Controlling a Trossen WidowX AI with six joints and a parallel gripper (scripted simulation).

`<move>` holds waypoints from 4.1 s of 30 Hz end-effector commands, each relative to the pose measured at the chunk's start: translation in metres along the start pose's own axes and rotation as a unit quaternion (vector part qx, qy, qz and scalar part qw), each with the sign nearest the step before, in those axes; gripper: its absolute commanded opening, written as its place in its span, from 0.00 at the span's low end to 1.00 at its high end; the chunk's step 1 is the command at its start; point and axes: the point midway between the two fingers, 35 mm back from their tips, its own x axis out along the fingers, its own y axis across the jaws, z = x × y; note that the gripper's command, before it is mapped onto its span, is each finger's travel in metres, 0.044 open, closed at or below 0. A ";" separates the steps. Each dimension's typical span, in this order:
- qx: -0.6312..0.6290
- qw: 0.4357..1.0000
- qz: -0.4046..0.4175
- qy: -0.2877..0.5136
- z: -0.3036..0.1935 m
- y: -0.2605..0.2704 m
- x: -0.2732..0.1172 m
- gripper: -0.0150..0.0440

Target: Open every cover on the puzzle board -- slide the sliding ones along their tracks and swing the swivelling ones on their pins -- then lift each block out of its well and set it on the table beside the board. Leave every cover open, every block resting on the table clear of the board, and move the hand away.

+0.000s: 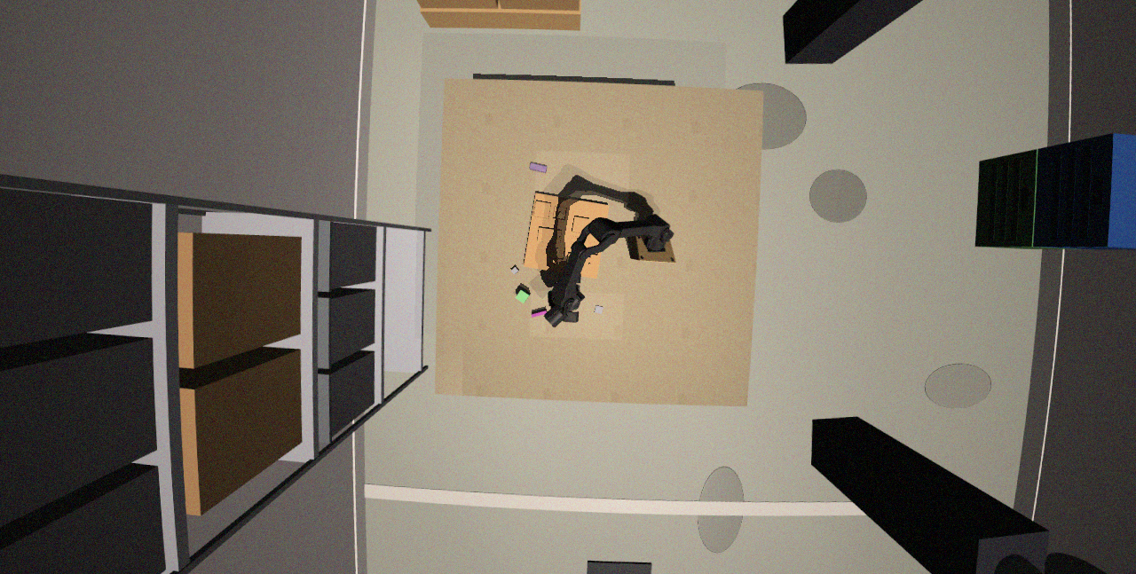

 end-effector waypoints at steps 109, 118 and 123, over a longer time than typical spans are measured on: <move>-0.888 0.460 -0.001 0.009 -0.021 -0.213 -0.071 0.25; -0.888 0.460 -0.001 0.009 -0.021 -0.213 -0.068 0.25; -0.888 0.459 -0.001 0.009 -0.021 -0.213 -0.051 0.25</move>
